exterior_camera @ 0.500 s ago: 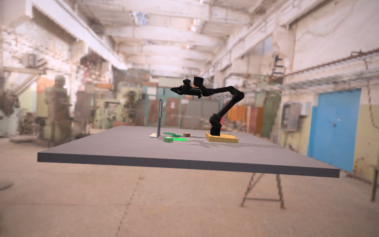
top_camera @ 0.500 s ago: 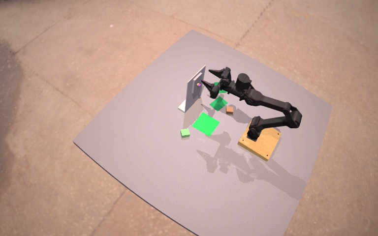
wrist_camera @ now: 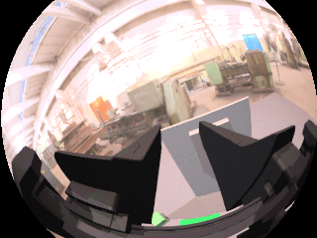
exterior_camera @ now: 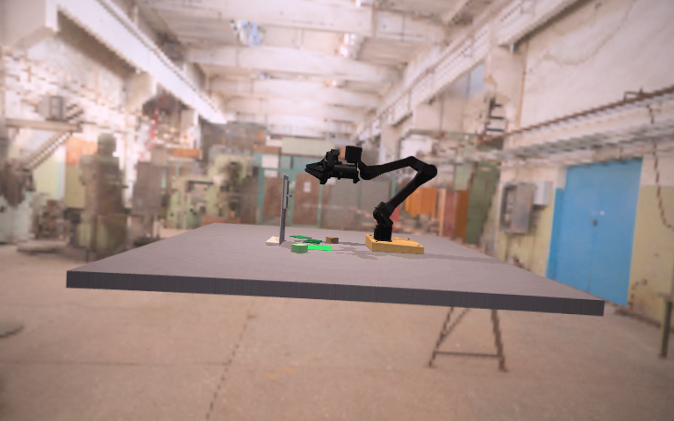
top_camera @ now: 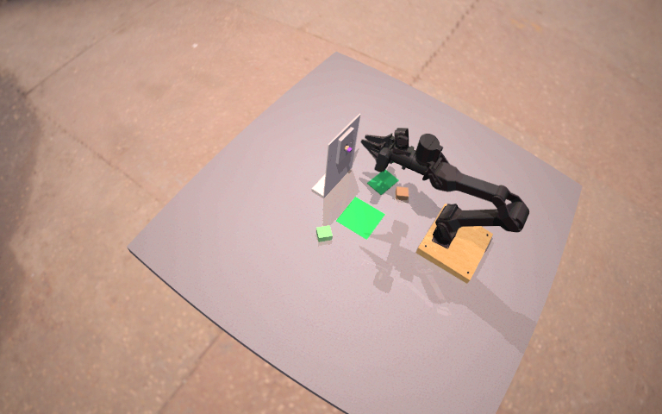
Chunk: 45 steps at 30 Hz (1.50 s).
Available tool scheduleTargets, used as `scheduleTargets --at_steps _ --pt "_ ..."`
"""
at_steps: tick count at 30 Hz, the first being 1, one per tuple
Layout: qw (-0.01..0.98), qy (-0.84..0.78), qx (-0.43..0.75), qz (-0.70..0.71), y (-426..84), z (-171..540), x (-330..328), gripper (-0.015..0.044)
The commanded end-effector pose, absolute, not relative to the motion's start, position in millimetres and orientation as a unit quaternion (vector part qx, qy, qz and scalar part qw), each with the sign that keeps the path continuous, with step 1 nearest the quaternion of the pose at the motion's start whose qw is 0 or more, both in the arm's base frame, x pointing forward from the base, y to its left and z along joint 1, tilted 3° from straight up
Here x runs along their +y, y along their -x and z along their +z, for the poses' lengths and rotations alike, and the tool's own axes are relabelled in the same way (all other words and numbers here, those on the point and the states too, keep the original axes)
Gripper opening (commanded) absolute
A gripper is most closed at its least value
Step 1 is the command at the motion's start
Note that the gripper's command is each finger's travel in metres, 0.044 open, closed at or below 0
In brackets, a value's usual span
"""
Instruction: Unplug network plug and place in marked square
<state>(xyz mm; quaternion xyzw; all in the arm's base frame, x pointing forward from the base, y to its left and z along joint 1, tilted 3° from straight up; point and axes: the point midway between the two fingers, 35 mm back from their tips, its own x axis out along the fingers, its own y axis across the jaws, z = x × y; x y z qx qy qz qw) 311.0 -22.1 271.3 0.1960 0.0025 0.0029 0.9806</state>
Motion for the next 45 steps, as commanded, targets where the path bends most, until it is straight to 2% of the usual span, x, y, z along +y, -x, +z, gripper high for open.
scheduleTargets --at_steps 1,15,30,45 --pt "0.965 -0.262 0.007 0.01 -305 257 -26 0.0156" --pt "0.873 -0.486 0.024 0.022 -282 210 -38 0.0156" --pt "0.719 -0.693 0.049 0.027 -251 161 -41 0.0156" --pt "0.701 -0.711 0.05 0.028 -259 159 -44 0.0156"
